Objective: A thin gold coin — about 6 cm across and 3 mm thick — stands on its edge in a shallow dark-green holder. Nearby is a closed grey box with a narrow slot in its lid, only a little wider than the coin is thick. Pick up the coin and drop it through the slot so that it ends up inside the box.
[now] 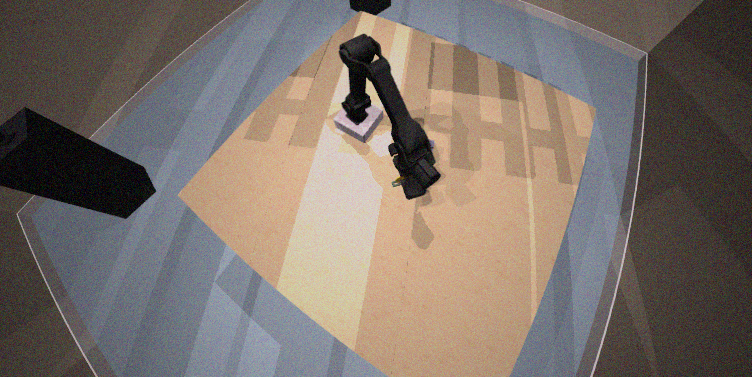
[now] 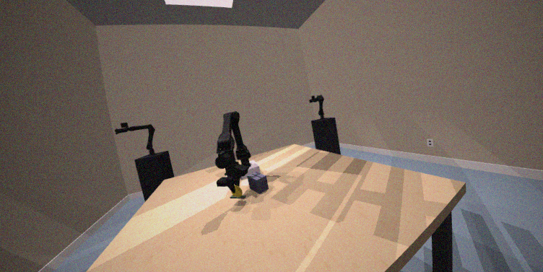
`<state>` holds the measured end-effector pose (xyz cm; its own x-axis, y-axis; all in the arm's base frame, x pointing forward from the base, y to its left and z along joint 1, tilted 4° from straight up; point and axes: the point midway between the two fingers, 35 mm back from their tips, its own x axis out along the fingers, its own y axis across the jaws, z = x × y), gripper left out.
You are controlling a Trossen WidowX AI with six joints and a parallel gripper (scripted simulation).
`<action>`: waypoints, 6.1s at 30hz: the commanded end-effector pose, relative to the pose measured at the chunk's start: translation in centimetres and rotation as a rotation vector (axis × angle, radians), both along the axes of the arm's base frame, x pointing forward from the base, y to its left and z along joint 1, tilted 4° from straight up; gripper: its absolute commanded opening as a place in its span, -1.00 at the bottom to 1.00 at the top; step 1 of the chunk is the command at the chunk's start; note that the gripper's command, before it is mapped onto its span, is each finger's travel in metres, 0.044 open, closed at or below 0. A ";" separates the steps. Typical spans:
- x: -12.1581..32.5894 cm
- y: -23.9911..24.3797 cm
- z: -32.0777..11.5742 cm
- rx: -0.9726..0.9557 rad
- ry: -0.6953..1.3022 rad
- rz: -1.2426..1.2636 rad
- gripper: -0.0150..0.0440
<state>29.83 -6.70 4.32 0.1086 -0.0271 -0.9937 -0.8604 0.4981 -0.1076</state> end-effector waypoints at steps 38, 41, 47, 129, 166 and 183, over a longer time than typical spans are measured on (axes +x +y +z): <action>-0.1 0.0 -2.2 -0.005 0.011 0.004 -0.49; -0.1 0.0 -1.6 -0.005 0.011 0.004 -0.49; -0.1 0.0 -0.2 -0.004 0.011 0.003 -0.49; -2.9 8.3 6.3 0.065 0.000 -0.575 -0.49; -4.2 11.9 6.0 0.075 -0.003 -0.572 -0.49; -4.2 11.9 6.1 0.076 -0.007 -0.573 -0.49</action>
<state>25.61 5.17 10.40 0.1043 -0.0115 -0.9945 -0.4502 0.8911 -0.0575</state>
